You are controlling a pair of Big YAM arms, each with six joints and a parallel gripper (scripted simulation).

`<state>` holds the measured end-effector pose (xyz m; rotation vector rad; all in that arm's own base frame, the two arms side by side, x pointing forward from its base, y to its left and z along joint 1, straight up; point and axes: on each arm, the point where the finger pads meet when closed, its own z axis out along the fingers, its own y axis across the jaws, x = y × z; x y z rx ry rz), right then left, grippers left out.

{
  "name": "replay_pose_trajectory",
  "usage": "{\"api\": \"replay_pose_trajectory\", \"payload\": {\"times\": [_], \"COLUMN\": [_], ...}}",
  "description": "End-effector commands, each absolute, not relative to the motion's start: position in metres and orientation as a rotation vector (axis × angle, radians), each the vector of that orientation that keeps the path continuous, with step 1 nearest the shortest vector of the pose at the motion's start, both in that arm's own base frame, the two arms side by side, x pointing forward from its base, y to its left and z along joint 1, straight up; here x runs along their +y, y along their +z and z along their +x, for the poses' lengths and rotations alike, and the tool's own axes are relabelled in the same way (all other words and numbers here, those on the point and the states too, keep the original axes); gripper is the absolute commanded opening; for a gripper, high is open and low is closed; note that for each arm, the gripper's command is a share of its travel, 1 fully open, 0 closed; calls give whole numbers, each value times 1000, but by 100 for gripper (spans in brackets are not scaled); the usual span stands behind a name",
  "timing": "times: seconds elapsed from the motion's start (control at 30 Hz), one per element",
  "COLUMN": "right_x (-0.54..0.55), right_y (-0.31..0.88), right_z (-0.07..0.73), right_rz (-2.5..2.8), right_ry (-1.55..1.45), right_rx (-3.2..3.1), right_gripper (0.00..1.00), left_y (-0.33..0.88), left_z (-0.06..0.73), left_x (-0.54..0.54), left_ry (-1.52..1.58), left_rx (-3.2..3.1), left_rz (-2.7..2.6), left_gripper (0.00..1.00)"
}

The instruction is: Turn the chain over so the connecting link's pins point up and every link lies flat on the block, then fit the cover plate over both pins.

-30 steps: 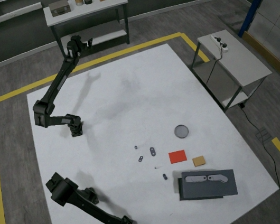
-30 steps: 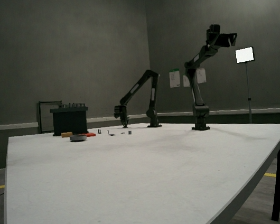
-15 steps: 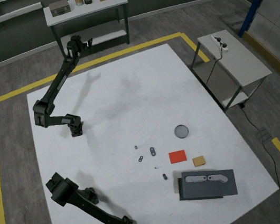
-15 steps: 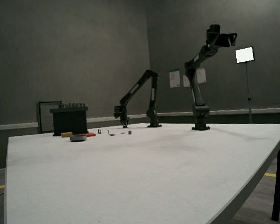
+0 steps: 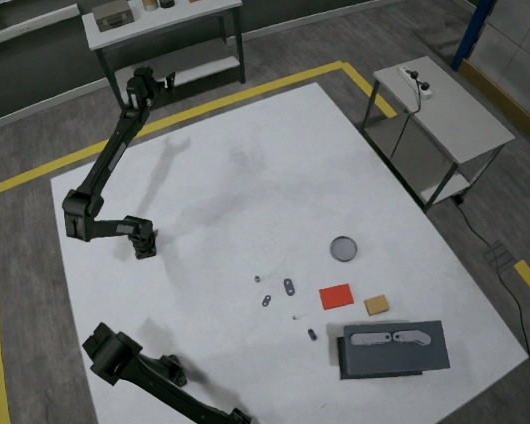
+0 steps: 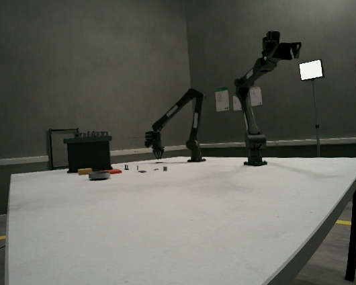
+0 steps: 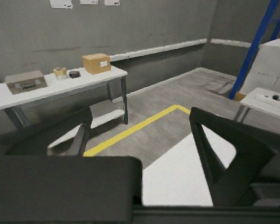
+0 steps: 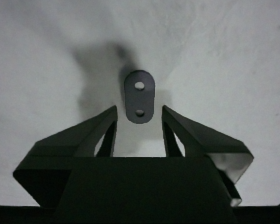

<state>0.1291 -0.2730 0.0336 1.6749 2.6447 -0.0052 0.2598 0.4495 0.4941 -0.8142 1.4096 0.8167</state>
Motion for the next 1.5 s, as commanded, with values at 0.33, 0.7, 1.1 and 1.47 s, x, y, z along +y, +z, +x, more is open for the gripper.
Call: {"api": "replay_pose_trajectory", "payload": {"times": [0.33, 0.7, 1.1, 1.47], "right_x": [-289, -280, -281, -282], "right_y": [81, 65, 62, 69], "right_z": [136, 132, 133, 133], "right_rz": [1652, 1668, 1665, 1617], "right_ry": [-46, -17, -22, -93], "right_rx": [2617, 2643, 2638, 2580], "right_gripper": [43, 43, 49, 49], "left_y": [536, 536, 536, 536], "left_z": [264, 264, 264, 264], "left_x": [448, 448, 448, 448], "left_ry": [830, 830, 830, 830], "left_rx": [1348, 1348, 1348, 1348], "left_rz": [-773, -773, -773, -773], "left_gripper": [100, 100, 100, 100]}}
